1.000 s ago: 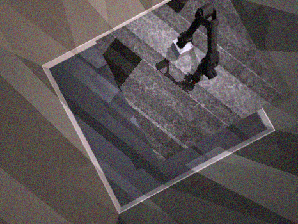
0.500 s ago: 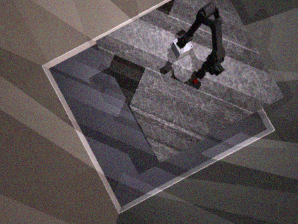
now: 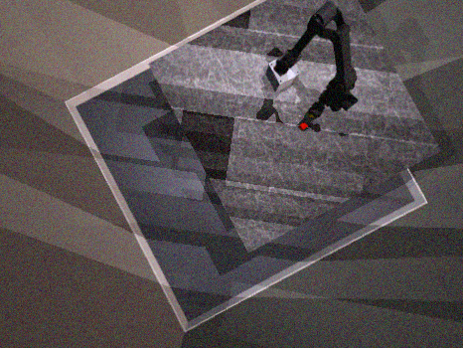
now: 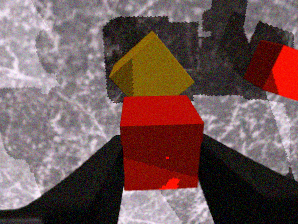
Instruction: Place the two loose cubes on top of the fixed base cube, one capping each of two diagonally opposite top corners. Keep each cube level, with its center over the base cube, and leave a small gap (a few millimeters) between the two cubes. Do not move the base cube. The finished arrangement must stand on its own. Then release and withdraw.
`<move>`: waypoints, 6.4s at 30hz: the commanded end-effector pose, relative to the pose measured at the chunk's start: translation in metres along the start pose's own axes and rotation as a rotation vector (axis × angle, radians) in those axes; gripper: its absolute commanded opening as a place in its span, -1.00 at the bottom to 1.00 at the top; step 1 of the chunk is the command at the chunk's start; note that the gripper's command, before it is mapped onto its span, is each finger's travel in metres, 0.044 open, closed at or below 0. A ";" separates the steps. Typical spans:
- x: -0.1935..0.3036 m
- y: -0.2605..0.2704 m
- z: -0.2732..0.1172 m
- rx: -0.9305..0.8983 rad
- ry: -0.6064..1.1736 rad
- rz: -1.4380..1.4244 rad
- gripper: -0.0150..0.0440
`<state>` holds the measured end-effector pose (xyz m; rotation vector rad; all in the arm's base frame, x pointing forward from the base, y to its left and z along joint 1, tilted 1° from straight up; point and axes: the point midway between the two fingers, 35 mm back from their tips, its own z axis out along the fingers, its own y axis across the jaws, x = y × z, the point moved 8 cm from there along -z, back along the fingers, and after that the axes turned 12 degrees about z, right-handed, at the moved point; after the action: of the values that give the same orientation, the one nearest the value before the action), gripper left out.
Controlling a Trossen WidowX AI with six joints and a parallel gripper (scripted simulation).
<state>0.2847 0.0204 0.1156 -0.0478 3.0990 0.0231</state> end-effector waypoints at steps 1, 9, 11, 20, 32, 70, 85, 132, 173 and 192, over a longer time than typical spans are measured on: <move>0.001 0.001 0.003 0.003 0.008 0.012 -0.14; 0.001 0.001 0.003 0.003 0.008 0.012 -0.14; 0.001 0.001 0.007 0.003 0.008 0.012 -0.14; 0.001 0.001 0.028 0.003 0.008 0.013 -0.14; 0.001 0.001 0.029 0.003 0.008 0.013 -0.14; 0.001 0.001 0.019 0.000 0.005 0.008 0.20; 0.001 0.001 -0.001 0.000 0.005 0.008 0.20; -0.038 -0.095 0.027 0.012 -0.006 1.868 0.41; -0.037 -0.096 0.074 0.012 -0.006 1.868 -0.14; -0.043 -0.097 0.027 0.012 -0.006 1.868 -0.14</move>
<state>0.3319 -0.0743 0.0791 2.4803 1.9025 0.0449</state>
